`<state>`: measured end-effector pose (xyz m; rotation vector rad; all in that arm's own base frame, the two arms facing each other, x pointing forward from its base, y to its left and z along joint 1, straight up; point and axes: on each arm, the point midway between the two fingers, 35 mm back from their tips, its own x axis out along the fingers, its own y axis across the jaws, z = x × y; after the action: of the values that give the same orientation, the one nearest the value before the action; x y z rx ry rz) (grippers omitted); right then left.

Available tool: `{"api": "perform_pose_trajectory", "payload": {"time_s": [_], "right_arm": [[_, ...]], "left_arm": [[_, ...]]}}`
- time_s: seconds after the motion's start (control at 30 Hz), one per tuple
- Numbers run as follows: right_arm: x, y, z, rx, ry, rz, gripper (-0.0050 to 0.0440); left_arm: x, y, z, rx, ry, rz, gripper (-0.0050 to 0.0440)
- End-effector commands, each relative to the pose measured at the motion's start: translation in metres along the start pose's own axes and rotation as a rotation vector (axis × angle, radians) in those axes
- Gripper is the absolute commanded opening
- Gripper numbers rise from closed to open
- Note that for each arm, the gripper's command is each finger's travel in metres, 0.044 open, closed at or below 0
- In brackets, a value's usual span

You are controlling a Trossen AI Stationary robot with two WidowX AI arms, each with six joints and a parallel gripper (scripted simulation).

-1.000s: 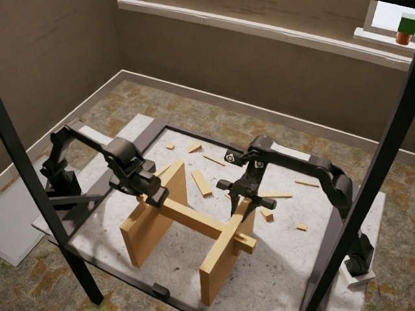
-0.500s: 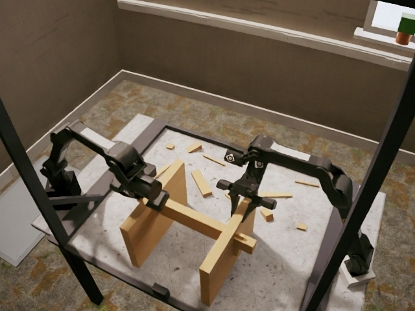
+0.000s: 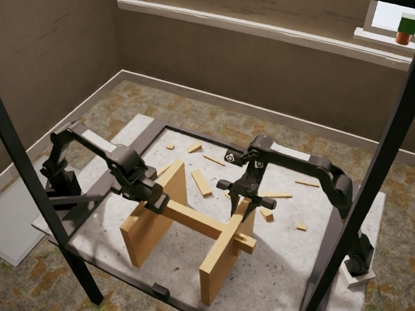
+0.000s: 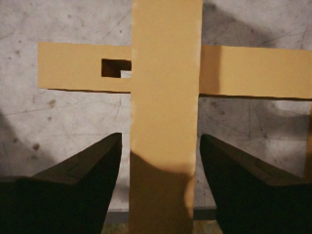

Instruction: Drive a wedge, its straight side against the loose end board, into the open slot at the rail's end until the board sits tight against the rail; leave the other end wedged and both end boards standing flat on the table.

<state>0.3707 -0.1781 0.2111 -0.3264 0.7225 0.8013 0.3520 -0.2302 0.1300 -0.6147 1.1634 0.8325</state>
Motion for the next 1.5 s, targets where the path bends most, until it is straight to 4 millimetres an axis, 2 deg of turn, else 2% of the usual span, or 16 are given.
{"api": "perform_pose_trajectory", "payload": {"time_s": [0.0,0.03,0.57,0.77,0.97,1.47], "right_arm": [[-0.004,0.001,0.004,-0.017,0.000,-0.015,-0.0050],[-0.004,0.001,0.004,-0.017,0.000,-0.015,-0.0050],[-0.004,0.001,0.004,-0.017,0.000,-0.015,-0.0050],[-0.008,-0.006,0.003,-0.027,0.002,-0.037,-0.0050],[-0.010,-0.010,0.001,-0.032,0.003,-0.049,-0.0050],[-0.011,-0.021,0.000,-0.037,0.005,-0.060,-0.0050]], "left_arm": [[-0.001,0.000,0.001,-0.002,0.004,-0.007,0.0000],[-0.007,-0.001,0.003,-0.007,0.005,-0.022,0.0000],[-0.004,0.000,0.003,-0.004,-0.001,-0.015,-0.0003],[-0.004,0.000,0.003,-0.004,-0.001,-0.015,-0.0005],[-0.004,0.000,0.003,-0.004,-0.001,-0.015,-0.0050],[-0.004,0.000,0.003,-0.004,-0.001,-0.015,-0.0050]]}}
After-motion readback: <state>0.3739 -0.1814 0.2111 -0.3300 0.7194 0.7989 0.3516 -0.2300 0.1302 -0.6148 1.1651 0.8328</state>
